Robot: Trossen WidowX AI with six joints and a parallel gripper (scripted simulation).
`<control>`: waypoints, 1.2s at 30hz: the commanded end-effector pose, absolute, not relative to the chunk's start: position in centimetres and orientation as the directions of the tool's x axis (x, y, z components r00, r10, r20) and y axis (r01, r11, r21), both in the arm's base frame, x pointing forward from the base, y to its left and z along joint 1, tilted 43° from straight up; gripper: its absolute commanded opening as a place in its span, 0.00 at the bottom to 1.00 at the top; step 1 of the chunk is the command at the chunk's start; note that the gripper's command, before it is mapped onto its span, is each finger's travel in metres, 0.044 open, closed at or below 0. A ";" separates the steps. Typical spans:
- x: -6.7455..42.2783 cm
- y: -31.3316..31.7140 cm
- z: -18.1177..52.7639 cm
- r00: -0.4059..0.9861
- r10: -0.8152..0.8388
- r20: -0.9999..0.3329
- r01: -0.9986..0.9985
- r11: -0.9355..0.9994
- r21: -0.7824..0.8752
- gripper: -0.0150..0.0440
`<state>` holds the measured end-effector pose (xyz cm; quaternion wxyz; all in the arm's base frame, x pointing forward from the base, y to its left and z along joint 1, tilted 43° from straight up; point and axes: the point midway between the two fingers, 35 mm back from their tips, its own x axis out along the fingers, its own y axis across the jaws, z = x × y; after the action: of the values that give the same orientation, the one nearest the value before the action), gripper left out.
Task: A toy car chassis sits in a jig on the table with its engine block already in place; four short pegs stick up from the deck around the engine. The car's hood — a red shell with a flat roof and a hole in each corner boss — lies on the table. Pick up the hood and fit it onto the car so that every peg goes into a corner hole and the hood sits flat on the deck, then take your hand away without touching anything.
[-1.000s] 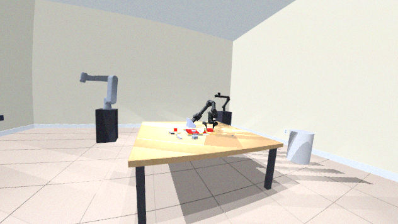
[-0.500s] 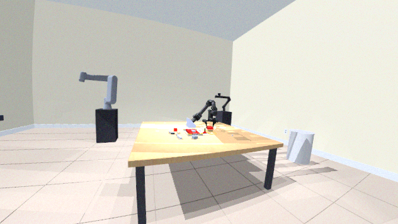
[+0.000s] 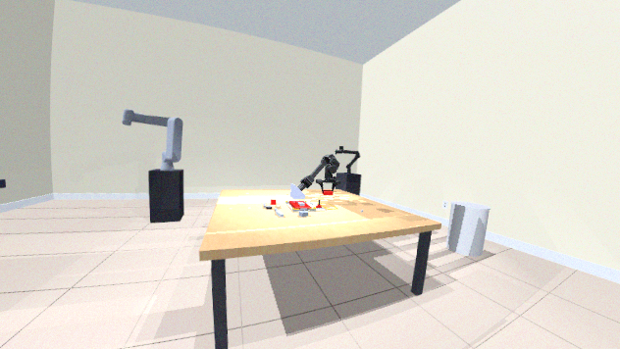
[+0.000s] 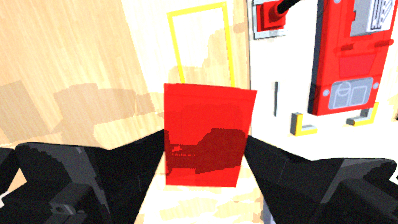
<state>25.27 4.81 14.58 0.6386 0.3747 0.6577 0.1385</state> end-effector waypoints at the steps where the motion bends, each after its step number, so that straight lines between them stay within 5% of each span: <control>1: 25.1 4.1 15.3 0.093 0.670 -0.737 0.314 0.682 0.660 0.25; 36: 31.0 -3.6 11.2 0.100 0.654 -0.750 0.234 0.717 0.656 0.25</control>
<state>30.49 -2.75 11.97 0.6575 0.3459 0.6509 0.1562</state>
